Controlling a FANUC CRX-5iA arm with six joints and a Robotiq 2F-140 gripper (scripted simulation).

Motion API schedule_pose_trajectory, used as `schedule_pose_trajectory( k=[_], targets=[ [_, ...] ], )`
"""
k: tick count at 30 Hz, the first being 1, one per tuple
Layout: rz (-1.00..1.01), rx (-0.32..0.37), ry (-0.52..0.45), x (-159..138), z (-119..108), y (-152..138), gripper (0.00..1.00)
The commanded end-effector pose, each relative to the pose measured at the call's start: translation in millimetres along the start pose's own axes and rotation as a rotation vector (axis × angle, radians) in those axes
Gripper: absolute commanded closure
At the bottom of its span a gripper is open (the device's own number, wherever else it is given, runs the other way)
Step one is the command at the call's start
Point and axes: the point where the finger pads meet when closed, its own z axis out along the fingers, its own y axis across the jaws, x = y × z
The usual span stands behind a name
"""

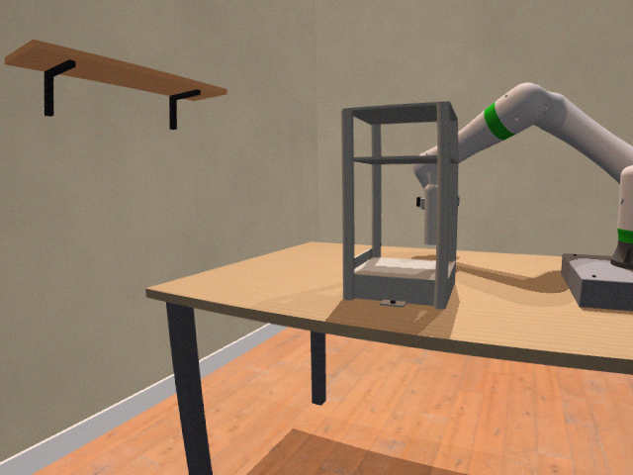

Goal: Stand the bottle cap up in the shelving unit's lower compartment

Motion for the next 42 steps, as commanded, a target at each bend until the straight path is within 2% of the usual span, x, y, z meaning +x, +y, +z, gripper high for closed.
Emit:
schedule_pose_trajectory(
  k=[1,11,30,42],
  targets=[
    [0.0,0.0,0.0,-0.2,0.0,-4.9,1.0],
    [0.0,0.0,0.0,-0.2,0.0,-31.6,1.0],
    [0.0,0.0,0.0,-0.2,1.2,-35.8,1.0],
    [0.0,0.0,0.0,-0.2,12.5,-35.8,1.0]
  ],
)
